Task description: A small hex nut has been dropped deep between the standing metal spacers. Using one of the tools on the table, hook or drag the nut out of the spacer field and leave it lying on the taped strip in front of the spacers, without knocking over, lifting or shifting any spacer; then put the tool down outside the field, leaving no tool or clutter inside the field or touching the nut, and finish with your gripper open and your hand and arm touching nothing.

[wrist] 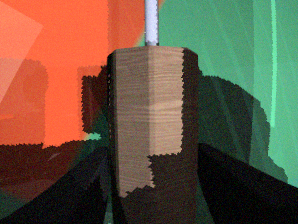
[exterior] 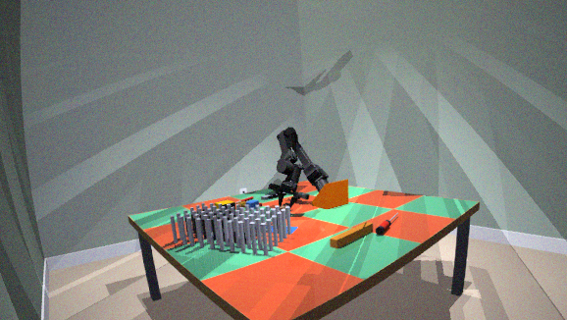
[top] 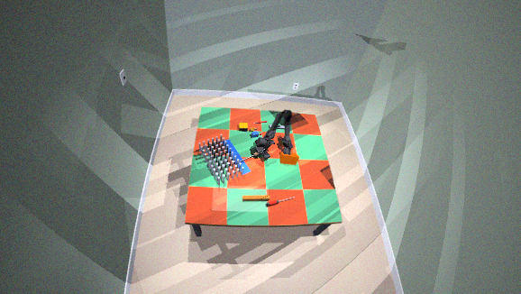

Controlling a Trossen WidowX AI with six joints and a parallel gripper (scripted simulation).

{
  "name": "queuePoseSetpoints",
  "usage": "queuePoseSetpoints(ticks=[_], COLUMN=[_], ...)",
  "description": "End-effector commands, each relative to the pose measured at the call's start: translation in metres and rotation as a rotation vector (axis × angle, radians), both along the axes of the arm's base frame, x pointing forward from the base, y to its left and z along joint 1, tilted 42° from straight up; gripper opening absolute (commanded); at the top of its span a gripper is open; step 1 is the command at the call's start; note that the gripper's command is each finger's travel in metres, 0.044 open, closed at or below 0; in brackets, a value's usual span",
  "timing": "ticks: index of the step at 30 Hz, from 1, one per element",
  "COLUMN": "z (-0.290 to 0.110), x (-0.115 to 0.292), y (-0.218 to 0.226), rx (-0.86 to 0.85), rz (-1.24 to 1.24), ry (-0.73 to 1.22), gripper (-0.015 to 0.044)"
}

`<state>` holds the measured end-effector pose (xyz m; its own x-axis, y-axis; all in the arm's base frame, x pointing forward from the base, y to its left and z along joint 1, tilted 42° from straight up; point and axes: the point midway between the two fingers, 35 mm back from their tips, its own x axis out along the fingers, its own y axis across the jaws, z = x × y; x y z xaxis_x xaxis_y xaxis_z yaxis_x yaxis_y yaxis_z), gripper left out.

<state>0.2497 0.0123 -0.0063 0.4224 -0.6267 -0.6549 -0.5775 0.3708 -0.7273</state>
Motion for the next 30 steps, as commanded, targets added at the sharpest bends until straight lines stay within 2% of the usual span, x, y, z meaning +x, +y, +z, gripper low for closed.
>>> queuePoseSetpoints(ticks=[1,15,30], z=[0.005,0.024,0.059], x=[-0.001,-0.032,-0.025], y=[0.001,-0.011,0.031], rx=[0.005,0.004,0.019], rz=[-0.001,0.000,0.002], ry=[-0.014,-0.011,-0.002], gripper=[0.0000,0.0000,0.0000])
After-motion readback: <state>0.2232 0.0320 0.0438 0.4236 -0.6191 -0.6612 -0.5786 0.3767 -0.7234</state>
